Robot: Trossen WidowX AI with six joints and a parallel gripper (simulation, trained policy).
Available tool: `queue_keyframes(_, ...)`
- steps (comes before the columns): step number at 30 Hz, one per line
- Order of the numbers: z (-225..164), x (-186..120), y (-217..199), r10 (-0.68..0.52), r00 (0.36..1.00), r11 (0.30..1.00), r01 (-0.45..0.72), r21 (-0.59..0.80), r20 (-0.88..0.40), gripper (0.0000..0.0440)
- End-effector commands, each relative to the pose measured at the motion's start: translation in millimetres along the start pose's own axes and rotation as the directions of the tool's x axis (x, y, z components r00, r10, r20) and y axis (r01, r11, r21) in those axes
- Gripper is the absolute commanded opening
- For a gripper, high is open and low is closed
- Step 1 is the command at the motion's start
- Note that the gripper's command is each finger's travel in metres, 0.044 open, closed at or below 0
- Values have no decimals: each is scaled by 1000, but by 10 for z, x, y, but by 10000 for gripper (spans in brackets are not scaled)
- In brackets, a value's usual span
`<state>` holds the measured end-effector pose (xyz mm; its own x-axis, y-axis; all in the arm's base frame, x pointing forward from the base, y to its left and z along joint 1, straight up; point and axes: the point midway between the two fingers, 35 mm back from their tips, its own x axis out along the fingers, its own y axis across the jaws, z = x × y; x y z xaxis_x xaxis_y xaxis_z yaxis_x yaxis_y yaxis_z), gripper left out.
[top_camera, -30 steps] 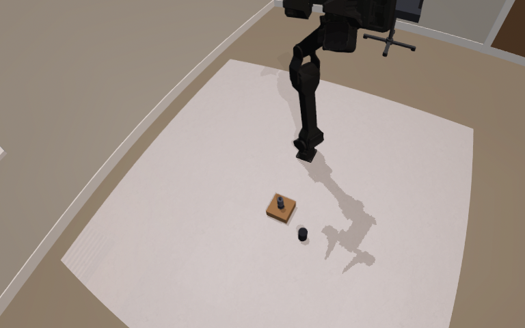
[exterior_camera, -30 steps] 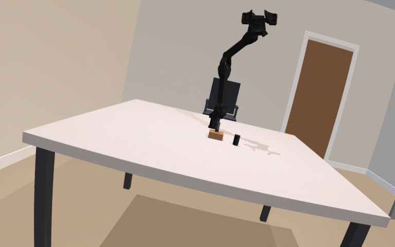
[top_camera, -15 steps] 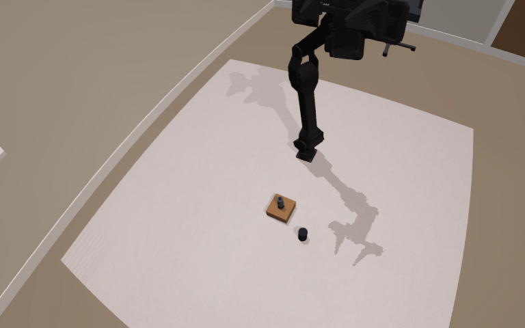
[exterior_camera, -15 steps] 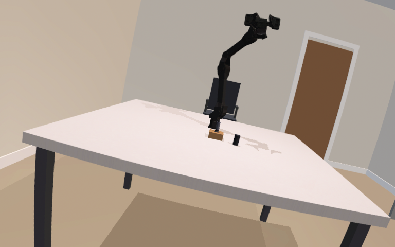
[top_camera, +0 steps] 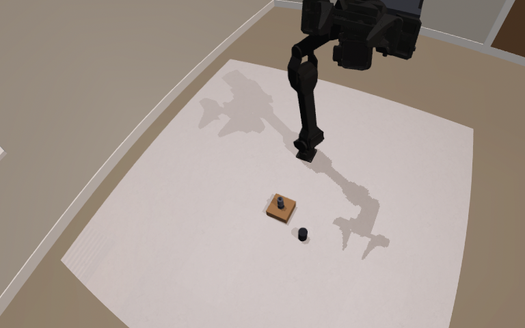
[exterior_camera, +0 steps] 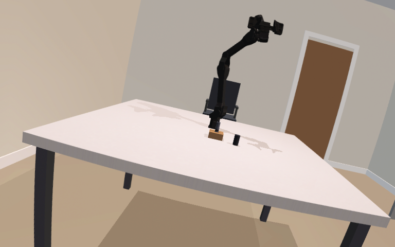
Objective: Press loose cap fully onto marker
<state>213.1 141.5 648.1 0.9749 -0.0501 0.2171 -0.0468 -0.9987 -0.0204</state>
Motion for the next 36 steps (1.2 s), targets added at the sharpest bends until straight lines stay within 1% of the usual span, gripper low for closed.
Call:
queue_keyframes(1,87,-11,-107,-37,999,999,37,-16,17,318)
queue_keyframes(19,389,-71,-430,-159,983,985,164,-52,90,321)
queue_keyframes(36,737,-137,-726,-258,949,959,274,-73,182,323)
